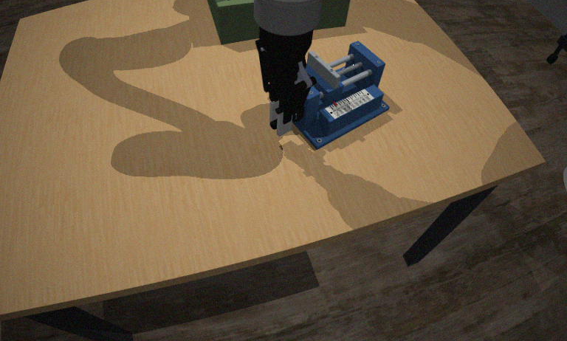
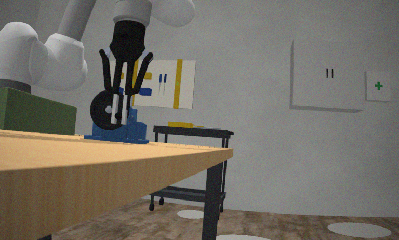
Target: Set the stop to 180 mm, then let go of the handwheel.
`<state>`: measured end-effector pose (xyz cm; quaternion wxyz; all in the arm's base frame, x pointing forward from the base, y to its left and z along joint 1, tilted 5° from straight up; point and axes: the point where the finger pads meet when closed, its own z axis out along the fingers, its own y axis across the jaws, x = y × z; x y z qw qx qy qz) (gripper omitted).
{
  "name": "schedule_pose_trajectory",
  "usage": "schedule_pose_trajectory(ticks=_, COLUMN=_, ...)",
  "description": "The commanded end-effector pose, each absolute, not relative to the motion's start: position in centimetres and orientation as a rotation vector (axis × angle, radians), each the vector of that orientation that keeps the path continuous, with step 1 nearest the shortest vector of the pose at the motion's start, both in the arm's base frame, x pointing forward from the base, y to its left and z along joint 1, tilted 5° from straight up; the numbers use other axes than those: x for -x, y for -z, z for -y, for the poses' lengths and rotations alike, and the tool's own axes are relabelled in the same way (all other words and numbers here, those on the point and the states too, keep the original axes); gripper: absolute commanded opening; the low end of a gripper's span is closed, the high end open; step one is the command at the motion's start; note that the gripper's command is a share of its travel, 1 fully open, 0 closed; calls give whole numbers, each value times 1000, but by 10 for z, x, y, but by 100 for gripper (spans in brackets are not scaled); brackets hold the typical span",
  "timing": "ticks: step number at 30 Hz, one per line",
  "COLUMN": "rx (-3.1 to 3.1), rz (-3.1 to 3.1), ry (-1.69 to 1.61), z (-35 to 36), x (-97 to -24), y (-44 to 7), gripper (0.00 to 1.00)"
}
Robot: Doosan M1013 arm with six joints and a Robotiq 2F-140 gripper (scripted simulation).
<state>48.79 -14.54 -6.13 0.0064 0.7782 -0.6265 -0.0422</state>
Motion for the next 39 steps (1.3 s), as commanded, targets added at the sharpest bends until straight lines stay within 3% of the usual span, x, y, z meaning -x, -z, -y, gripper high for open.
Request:
schedule_pose_trajectory(ticks=1, rx=-2435, rz=1958, ry=133, z=146, x=-482, y=68, gripper=4)
schedule_pose_trajectory(ticks=39, rx=-2435, rz=1958, ry=133, z=159, x=-426, y=57, gripper=4)
